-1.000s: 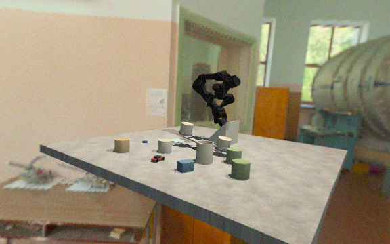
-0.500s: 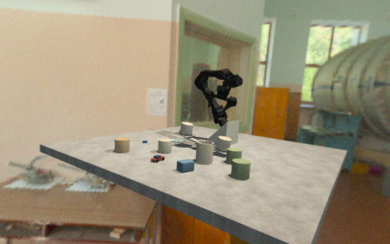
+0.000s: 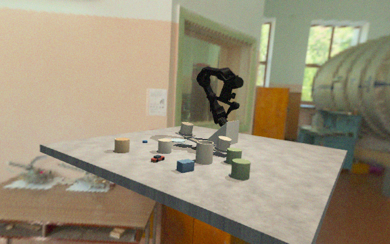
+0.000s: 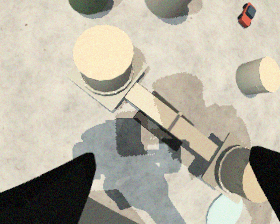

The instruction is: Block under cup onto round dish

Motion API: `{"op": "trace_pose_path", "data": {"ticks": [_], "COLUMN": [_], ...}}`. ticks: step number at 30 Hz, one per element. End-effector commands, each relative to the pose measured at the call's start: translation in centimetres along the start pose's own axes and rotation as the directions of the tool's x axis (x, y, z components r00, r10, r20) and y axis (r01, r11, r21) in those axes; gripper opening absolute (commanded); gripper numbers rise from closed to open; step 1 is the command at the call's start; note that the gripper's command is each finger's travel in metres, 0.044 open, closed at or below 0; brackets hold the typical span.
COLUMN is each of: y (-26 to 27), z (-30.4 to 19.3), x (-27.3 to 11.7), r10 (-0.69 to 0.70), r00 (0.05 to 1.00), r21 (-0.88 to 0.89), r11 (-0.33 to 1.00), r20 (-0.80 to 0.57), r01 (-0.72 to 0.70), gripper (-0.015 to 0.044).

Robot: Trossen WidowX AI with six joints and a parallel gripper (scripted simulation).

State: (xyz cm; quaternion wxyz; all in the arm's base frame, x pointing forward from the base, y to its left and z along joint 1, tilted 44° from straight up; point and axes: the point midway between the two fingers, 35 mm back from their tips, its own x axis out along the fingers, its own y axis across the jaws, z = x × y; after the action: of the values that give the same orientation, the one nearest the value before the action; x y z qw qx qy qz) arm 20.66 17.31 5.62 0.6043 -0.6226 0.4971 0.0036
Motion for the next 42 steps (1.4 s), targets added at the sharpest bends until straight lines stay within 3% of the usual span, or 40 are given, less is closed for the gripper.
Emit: {"op": "trace_pose_path", "data": {"ticks": [1,12,24,42], "y": [0.4,1.8,3.6,4.2], "z": [1.4,4.6,7.8,7.5], "x": [1.3,4.8,9.3,11.0], "r10": [0.05,0.173,0.314,0.321], "r00": [0.997,0.972,0.917,0.914], "r21": [-0.132,-0.425,-0.663,-0.674], "r11": [0.99,0.877,0.636,0.62], "r20": [-0.05,-0.157,-0.245,-0.249], "r01": [-0.056,-0.224,-0.395,-0.402], "gripper": [0.044,0.044,0.044,0.044]}}
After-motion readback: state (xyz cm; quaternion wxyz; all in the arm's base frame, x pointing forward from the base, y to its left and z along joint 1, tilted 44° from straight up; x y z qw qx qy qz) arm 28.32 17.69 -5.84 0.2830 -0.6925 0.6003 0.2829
